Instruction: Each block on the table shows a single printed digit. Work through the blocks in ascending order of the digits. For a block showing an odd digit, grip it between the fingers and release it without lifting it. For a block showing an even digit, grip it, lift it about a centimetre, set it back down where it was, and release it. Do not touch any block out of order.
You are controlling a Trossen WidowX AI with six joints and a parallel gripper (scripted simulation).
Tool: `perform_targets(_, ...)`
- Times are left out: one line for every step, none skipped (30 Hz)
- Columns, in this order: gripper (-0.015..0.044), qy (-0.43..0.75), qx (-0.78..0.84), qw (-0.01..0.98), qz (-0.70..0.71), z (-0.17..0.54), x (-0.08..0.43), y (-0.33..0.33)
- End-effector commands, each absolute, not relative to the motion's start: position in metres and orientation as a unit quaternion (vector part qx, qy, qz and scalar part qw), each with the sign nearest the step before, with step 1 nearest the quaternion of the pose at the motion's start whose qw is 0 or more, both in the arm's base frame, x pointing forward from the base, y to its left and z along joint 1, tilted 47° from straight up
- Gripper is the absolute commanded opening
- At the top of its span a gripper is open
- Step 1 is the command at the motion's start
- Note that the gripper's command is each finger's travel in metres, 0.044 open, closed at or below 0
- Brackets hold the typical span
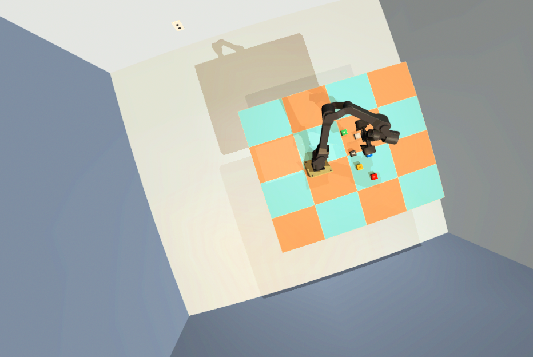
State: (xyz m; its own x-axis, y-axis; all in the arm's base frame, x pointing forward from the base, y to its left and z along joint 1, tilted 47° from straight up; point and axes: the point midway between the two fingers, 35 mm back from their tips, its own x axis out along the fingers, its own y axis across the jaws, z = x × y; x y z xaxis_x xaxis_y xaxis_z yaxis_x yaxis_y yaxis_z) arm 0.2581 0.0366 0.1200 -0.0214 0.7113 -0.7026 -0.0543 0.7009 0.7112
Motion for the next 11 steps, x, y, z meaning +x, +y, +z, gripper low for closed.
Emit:
perform_targets(0.0400,0.646,0.265,0.656,0.286,0.184,0.246,0.063)
perform_targets(0.0400,0.645,0.269,0.657,0.285,0.198,0.241,0.069)
perform_targets(0.0400,0.643,0.273,0.656,0.284,0.212,0.235,0.075)
perform_targets(0.0400,0.643,0.276,0.656,0.284,0.223,0.229,0.080)
perform_targets(0.0400,0.642,0.277,0.656,0.283,0.227,0.227,0.082)
perform_targets(0.0400,0.642,0.277,0.656,0.283,0.228,0.226,0.082)
perform_targets(0.0400,0.642,0.277,0.656,0.283,0.228,0.226,0.082)
perform_targets(0.0400,0.642,0.277,0.656,0.283,0.228,0.226,0.082)
perform_targets(0.0400,0.642,0.277,0.656,0.283,0.228,0.226,0.082)
perform_targets(0.0400,0.642,0.277,0.656,0.283,0.228,0.226,0.082)
perform_targets(0.0400,0.642,0.277,0.656,0.283,0.228,0.226,0.082)
